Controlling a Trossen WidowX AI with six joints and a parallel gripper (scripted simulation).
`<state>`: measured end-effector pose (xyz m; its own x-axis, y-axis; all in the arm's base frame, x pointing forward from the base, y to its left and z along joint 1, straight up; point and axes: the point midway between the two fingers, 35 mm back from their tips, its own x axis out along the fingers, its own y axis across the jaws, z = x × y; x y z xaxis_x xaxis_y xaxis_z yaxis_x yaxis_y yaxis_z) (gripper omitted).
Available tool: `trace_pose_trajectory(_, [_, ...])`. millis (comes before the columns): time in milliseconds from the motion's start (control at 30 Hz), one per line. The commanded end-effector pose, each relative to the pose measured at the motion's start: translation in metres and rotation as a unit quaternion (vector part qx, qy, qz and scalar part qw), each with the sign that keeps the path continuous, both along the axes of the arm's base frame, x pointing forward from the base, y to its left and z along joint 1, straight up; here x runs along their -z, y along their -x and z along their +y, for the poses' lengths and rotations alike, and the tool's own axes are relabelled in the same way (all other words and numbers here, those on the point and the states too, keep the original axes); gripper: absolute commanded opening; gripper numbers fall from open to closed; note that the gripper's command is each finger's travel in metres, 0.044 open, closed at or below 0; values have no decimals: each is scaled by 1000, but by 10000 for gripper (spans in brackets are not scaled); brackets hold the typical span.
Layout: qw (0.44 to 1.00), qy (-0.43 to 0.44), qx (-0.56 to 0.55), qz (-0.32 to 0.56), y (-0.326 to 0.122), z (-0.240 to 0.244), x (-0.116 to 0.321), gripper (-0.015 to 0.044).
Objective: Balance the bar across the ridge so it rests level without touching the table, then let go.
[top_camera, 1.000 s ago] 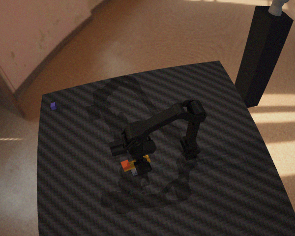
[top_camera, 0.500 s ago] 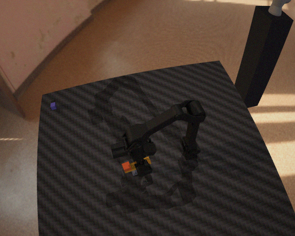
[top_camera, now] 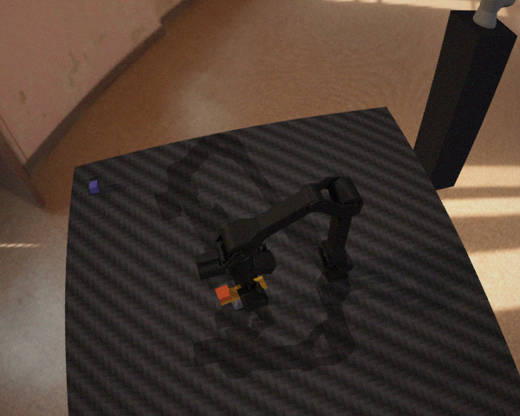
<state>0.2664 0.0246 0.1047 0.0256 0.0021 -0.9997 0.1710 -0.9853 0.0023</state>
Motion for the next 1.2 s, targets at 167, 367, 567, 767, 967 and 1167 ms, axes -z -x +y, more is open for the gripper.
trace_pose_trajectory(167, [1000, 0, 2, 1, 0, 0, 1, 0])
trace_pose_trajectory(367, [1000, 0, 2, 1, 0, 0, 2, 0])
trace_pose_trajectory(567, [1000, 0, 2, 1, 0, 0, 2, 0])
trace_pose_trajectory(767, [1000, 0, 2, 1, 0, 0, 3, 0])
trace_pose_trajectory(967, [1000, 0, 2, 1, 0, 0, 3, 0])
trace_pose_trajectory(1167, [1000, 0, 2, 1, 0, 0, 4, 0])
